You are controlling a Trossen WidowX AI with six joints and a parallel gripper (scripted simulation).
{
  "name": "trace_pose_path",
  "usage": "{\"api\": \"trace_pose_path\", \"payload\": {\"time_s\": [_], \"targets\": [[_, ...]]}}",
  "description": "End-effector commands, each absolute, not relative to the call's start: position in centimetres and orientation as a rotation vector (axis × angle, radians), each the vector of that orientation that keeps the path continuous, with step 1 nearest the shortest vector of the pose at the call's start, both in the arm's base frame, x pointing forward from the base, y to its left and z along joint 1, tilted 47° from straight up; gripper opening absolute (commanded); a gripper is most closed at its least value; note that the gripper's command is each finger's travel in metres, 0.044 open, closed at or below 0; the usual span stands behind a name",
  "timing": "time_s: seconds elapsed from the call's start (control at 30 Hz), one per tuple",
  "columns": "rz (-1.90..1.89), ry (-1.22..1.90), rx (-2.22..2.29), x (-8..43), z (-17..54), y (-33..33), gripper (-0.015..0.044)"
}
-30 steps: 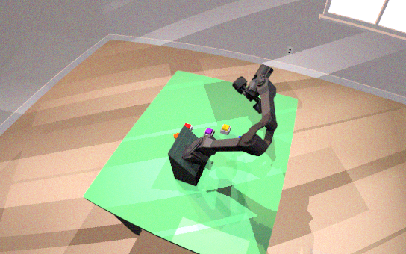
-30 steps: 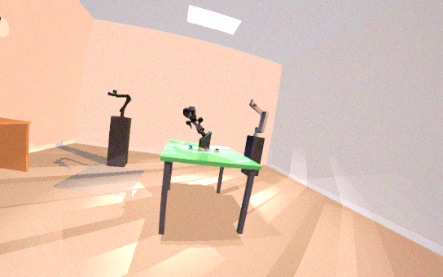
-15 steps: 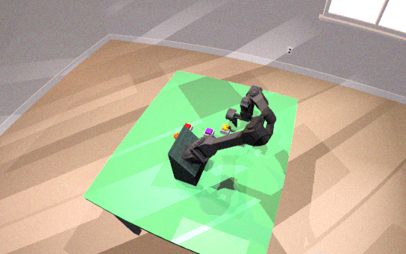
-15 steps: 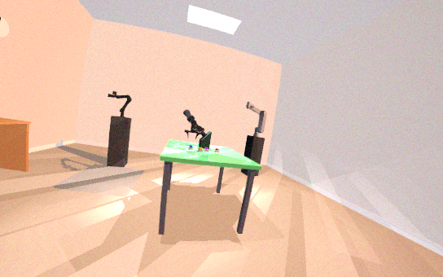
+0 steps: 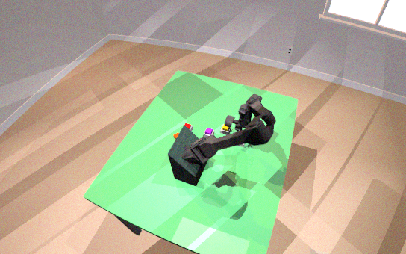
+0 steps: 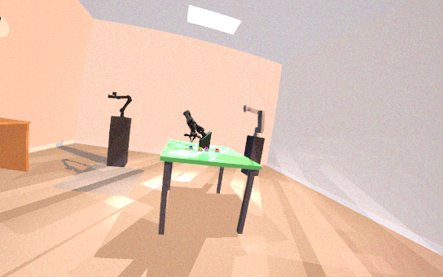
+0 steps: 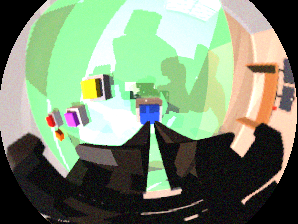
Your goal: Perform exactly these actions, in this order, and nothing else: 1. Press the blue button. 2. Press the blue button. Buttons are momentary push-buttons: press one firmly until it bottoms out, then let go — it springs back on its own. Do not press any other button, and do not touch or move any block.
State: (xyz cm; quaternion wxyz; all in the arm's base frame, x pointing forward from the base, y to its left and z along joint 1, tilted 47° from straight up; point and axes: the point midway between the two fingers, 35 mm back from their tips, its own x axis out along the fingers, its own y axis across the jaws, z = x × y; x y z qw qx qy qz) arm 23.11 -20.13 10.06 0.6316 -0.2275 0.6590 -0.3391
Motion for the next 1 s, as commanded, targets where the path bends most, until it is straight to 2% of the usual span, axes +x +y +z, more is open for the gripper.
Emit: {"api": "trace_pose_path", "payload": {"time_s": [0.0,0.97], "targets": [[-0.771,1.508,-0.519,23.2,10.0,-20.1,0.002],[-0.772,1.508,-0.521,22.8,7.7,-22.5,0.002]]}}
